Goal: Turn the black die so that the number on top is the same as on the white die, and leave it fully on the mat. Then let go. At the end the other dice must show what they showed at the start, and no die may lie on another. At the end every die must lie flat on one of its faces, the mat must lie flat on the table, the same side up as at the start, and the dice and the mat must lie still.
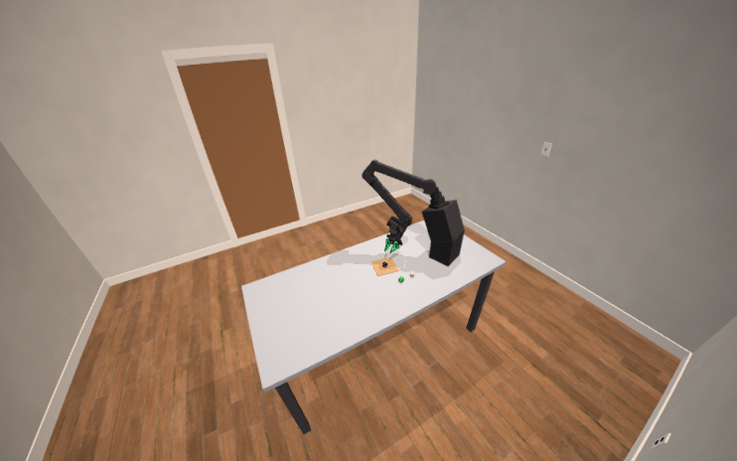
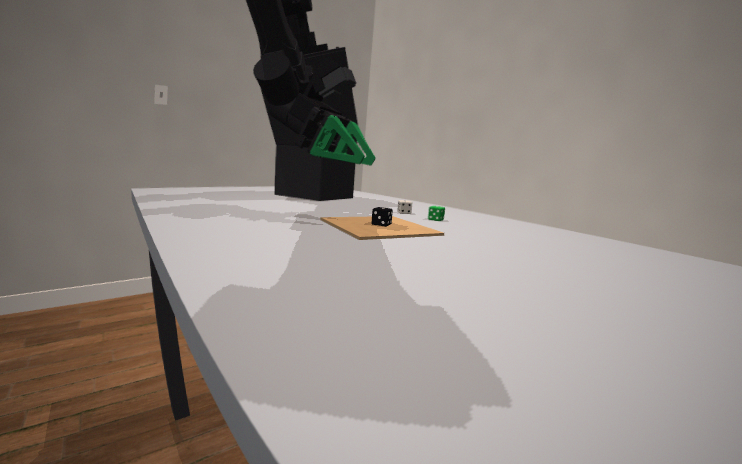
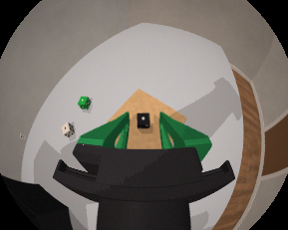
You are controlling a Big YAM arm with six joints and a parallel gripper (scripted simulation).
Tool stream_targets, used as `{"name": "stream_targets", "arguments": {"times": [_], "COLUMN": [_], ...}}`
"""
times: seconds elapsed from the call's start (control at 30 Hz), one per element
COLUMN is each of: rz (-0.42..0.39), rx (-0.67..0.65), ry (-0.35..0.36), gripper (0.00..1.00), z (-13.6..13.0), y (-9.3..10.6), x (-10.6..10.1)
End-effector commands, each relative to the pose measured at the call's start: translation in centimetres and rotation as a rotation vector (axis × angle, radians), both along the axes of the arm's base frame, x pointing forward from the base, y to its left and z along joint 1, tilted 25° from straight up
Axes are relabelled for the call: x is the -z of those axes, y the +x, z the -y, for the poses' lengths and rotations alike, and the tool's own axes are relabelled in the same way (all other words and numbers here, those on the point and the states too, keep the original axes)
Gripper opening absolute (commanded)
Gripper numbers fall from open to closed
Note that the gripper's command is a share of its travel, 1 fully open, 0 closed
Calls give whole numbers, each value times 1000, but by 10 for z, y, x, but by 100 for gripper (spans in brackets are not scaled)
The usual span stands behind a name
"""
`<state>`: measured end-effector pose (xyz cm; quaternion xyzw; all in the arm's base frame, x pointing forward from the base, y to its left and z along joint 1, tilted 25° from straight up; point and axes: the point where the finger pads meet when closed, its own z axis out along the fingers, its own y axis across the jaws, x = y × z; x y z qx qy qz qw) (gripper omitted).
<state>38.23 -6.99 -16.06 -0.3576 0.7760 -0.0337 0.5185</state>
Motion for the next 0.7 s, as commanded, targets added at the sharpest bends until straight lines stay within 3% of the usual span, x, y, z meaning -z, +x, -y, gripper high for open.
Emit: {"name": "stream_targets", "arguments": {"times": [0.0,0.17,0.37,0.43,0.47,0.67], "rz": [-21,-74,-269,-269,-285,-547], "rx": [8,20,135,135,165,319], "ry": [24,-3,-155,-155,-196,-379], "gripper": [39,39,39,39,39,39], "z": [-5,-13,-20,-20,-18,-31], "y": [-7,-9,1,1,18,30], "x": [4,-5,-11,-11,-16,-26]}}
